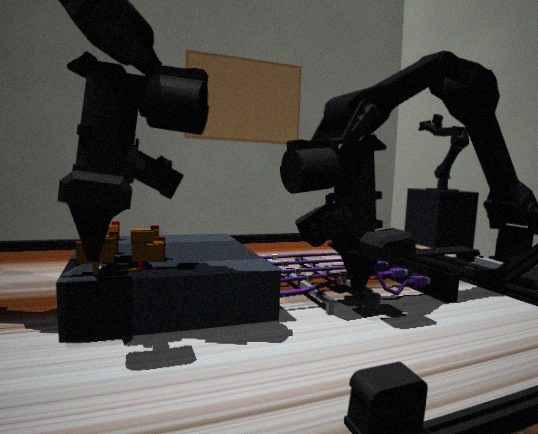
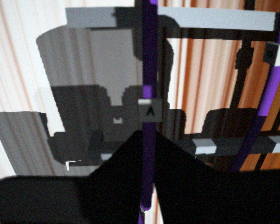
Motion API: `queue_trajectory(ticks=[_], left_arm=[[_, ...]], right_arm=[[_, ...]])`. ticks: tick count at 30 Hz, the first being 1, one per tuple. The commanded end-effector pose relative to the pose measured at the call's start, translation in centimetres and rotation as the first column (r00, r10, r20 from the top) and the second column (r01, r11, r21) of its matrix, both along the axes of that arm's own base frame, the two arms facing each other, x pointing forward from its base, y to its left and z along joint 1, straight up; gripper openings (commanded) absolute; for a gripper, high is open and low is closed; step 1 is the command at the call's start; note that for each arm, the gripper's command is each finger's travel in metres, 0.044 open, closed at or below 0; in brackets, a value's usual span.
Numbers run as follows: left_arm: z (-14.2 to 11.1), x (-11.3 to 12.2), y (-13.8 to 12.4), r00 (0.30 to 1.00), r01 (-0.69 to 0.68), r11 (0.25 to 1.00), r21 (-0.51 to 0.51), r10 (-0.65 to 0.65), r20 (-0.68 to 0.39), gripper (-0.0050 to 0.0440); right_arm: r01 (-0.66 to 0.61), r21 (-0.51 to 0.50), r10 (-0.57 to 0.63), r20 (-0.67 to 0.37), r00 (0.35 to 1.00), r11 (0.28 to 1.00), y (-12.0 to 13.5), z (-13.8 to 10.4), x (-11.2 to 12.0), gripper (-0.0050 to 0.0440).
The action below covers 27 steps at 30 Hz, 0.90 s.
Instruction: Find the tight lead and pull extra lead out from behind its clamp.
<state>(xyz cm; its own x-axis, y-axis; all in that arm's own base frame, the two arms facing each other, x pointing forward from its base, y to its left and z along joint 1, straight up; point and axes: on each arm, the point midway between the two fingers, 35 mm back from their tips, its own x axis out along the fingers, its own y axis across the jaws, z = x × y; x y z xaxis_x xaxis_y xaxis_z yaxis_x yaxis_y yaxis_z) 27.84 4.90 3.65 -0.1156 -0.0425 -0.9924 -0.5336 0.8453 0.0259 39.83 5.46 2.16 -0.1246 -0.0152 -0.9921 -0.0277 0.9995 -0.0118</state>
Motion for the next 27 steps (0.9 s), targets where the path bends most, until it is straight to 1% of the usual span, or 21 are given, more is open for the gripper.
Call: queue_trajectory(ticks=[1,27], left_arm=[[0.6,0.5,0.1,0.999,0.000,1.000,0.007,0.000,0.034,-0.0050],[-1.0,0.5,0.1,1.000,0.001,1.000,0.005,-0.001,0.031,-0.0050]], right_arm=[[0.000,0.003,0.000,0.025,1.000,1.000,0.0,1.0,0.3,-0.0050],[0.000,0.004,0.000,0.031,1.000,1.000,0.1,1.0,0.4,-0.0050]])
